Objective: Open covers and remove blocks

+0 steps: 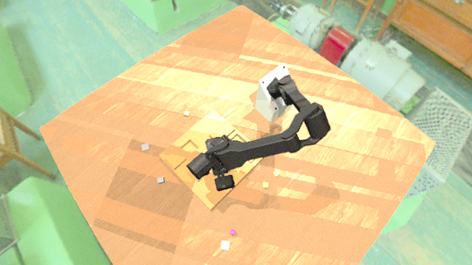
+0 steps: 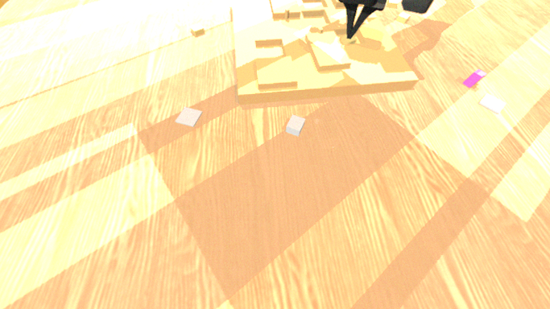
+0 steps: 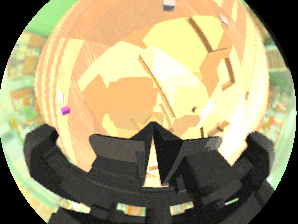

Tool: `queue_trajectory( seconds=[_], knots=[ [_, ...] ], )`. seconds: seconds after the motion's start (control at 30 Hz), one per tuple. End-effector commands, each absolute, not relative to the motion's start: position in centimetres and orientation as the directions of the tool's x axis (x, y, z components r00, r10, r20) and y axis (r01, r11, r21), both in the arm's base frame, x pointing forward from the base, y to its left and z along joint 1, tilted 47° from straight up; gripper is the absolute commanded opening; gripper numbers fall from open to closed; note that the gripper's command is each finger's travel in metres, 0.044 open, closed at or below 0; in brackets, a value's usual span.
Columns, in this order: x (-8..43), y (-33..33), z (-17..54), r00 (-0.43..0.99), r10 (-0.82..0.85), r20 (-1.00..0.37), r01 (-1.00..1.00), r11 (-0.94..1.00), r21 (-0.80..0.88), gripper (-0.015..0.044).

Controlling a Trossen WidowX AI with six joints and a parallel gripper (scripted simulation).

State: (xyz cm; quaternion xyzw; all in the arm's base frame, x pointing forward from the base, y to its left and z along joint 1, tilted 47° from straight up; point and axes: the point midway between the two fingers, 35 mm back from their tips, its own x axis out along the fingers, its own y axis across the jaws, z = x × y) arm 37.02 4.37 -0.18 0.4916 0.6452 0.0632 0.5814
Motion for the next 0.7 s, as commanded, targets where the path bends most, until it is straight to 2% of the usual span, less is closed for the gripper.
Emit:
queue_trajectory(
  seconds=[0.0,0.27,0.37,0.53,0.57,0.67],
  knots=[
    [36.94,4.46,-0.33,0.155,0.71,-0.688,0.026,0.693,0.721,0.0],
    [36.87,4.03,0.15,0.155,0.709,-0.688,-0.095,0.704,0.704,0.0],
    [36.85,3.97,0.22,0.155,0.709,-0.688,0.043,0.691,0.722,0.0],
    [36.79,3.77,0.42,0.155,0.709,-0.688,0.455,0.567,0.687,0.0],
    [36.79,3.9,0.18,0.152,0.708,-0.689,0.253,0.646,0.72,0.0026],
    [36.75,3.52,0.52,0.152,0.708,-0.69,0.332,0.621,0.71,0.0105]
  ],
)
